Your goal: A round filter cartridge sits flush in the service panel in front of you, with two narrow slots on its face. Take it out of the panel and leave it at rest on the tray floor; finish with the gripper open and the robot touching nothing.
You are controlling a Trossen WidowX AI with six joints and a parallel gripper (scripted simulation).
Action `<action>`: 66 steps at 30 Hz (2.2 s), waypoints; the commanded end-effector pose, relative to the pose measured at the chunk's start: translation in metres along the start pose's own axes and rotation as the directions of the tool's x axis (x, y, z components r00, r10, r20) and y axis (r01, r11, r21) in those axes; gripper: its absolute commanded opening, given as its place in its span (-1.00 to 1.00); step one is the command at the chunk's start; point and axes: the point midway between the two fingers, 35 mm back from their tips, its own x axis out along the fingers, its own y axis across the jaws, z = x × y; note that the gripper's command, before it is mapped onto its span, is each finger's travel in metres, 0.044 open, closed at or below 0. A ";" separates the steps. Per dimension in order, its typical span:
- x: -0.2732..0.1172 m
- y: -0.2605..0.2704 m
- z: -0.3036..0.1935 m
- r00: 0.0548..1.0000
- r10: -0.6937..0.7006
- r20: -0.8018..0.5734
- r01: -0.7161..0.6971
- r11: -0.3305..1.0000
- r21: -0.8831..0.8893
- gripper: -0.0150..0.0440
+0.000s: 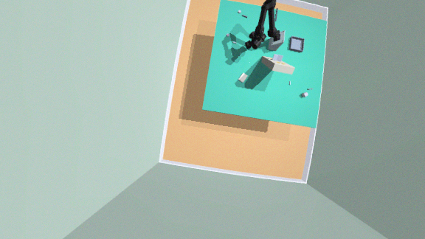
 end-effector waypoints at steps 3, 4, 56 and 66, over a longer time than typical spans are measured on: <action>-0.052 0.038 -0.054 0.957 0.192 -0.216 -0.191 0.981 0.029 -0.16; -0.063 0.042 -0.063 0.942 0.222 -0.252 -0.220 0.975 0.036 -0.16; -0.325 -0.027 -0.193 0.332 0.462 -0.822 -0.387 0.862 0.329 -0.16; -0.319 -0.018 -0.206 0.330 0.466 -0.821 -0.388 0.860 0.332 -0.16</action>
